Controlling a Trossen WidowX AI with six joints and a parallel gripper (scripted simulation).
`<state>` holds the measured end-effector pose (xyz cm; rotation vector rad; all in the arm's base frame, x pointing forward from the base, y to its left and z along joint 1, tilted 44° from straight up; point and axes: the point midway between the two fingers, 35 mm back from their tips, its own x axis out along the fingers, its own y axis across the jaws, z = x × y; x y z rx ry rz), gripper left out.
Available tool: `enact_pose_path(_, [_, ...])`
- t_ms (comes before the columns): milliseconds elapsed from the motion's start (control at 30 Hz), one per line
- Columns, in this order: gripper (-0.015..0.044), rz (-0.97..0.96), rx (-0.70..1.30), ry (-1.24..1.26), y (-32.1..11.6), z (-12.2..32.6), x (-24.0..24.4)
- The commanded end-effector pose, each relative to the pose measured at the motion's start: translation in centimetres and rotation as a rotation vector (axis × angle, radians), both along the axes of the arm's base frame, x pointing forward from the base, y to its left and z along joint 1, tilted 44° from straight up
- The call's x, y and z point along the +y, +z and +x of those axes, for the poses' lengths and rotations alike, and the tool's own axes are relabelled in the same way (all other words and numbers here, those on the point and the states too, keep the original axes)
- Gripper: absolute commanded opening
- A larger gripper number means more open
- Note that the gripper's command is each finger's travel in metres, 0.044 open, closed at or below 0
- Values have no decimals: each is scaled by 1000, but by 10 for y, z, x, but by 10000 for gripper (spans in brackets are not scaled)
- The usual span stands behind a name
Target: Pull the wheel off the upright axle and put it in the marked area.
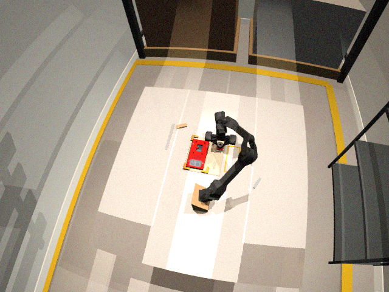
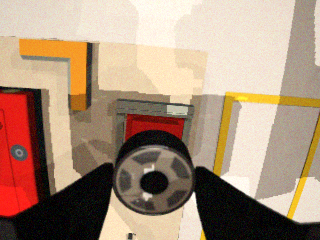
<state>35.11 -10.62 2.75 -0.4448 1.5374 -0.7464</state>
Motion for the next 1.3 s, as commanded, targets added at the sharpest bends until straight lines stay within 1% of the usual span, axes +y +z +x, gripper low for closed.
enact_pose_path(0, [0,2,-6,2,2,1,3])
enact_pose_path(1267, [0,1,-6,4,11,3,11])
